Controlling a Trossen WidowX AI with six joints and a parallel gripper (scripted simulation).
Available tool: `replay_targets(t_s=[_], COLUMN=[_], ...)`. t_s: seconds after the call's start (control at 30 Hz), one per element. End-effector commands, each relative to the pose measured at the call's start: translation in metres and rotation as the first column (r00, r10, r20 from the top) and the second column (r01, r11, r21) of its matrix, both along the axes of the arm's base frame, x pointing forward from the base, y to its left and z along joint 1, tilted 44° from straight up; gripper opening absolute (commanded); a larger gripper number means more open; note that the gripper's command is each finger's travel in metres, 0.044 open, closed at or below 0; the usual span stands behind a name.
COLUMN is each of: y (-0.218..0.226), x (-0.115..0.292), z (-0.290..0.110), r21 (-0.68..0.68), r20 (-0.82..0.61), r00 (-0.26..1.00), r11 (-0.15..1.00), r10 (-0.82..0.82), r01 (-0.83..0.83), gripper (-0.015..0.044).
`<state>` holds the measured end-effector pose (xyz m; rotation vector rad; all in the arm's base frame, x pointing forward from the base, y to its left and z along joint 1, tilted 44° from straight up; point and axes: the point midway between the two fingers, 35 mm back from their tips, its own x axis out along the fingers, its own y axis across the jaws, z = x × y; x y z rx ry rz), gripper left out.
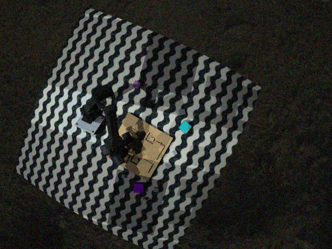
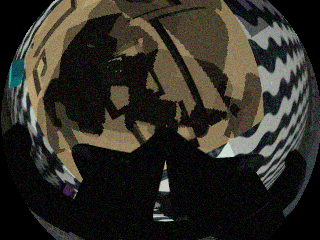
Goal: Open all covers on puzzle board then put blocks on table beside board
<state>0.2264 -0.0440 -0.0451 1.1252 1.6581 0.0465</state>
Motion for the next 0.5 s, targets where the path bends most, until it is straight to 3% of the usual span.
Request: replay_targets(t_s=[0.0,0.47], y=[0.0022,-0.0069], x=[-0.0025,-0.0017], z=[-0.0006,0.0074], r21=[0.006,0.004], r20=[-0.009,-0.007], r00=[1.000,1.000], r11=[1.000,1.000], r10=[-0.002,-0.002], r01=[0.002,0.002], gripper=[0.0000,0.0000])
